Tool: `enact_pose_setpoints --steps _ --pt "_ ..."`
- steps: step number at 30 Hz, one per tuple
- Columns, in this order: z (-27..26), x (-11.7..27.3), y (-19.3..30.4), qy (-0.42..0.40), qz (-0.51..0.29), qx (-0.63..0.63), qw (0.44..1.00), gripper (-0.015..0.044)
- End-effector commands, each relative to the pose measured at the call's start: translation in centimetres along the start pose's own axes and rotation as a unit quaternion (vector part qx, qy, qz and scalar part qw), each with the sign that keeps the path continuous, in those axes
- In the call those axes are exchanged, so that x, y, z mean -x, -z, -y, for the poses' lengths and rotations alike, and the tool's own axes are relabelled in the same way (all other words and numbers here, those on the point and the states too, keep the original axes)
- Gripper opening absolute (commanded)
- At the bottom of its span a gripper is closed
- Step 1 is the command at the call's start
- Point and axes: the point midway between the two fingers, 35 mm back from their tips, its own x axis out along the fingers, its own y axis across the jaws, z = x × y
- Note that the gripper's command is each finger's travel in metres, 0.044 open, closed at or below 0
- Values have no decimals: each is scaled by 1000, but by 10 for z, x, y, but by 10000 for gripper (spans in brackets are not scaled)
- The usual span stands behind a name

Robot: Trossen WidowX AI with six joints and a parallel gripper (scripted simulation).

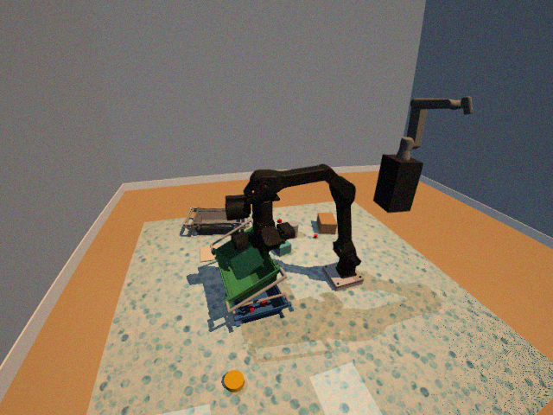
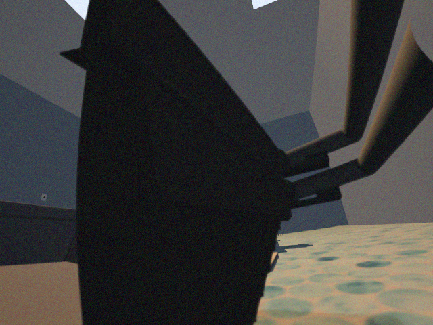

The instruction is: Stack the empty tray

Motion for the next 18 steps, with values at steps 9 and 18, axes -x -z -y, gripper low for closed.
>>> enact_pose_setpoints --steps 9,18 --pt "2 -10 0 13 0 -2 1000 0" --pt "2 -22 0 13 0 -2 1000 0"
